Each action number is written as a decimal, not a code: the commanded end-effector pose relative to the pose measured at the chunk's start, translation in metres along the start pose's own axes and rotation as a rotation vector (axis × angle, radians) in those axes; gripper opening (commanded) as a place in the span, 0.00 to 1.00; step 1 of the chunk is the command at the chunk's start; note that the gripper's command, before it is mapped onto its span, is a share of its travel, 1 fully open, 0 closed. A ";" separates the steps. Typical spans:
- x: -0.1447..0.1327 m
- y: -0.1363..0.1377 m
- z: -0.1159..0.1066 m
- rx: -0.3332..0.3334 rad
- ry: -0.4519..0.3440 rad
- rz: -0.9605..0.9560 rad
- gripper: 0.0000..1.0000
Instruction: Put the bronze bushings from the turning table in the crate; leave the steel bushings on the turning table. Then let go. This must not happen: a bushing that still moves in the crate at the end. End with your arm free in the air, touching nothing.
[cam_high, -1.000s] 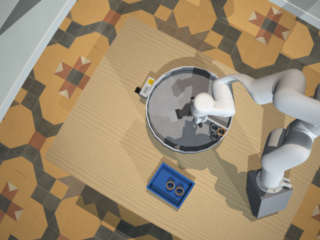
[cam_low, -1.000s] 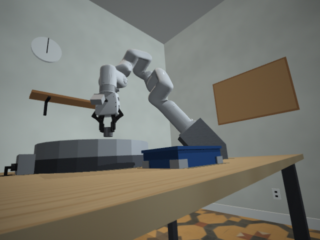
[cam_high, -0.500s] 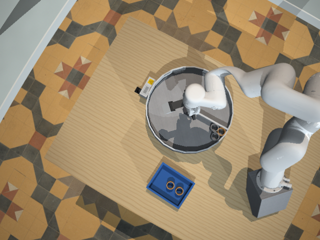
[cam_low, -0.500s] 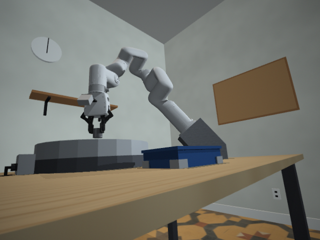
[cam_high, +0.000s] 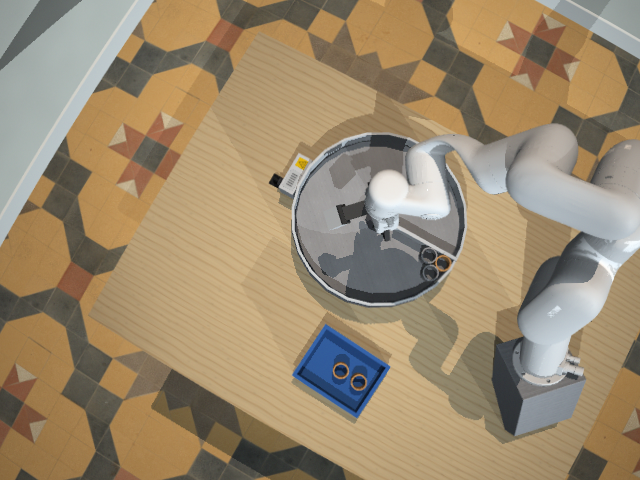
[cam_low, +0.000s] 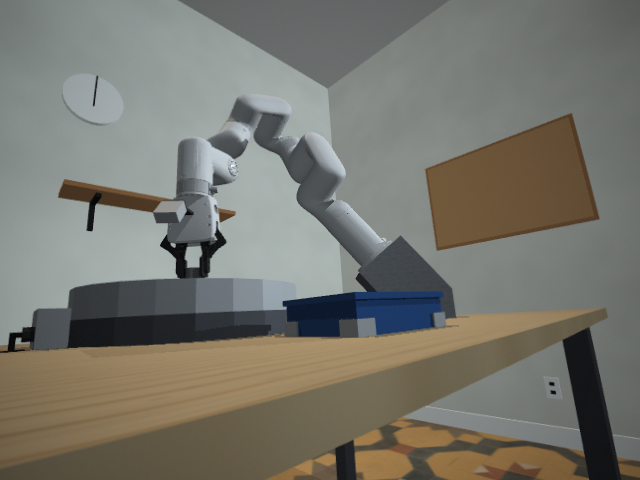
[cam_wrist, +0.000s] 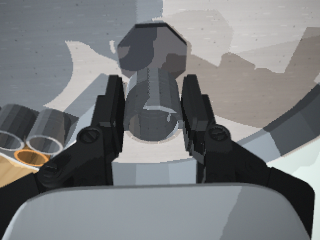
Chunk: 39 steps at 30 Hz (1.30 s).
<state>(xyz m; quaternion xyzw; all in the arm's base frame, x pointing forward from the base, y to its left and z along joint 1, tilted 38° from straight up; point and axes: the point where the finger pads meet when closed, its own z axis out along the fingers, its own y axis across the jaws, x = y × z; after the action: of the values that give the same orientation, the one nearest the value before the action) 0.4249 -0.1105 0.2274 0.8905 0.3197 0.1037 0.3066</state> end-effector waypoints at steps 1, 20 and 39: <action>0.001 0.002 0.001 -0.004 0.004 0.001 0.00; 0.001 0.002 0.011 -0.004 0.004 0.001 0.00; 0.001 0.002 0.031 -0.004 0.004 0.001 0.00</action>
<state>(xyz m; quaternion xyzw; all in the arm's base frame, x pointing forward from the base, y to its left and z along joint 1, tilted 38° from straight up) 0.4370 -0.1250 0.2040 0.8903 0.3195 0.1045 0.3072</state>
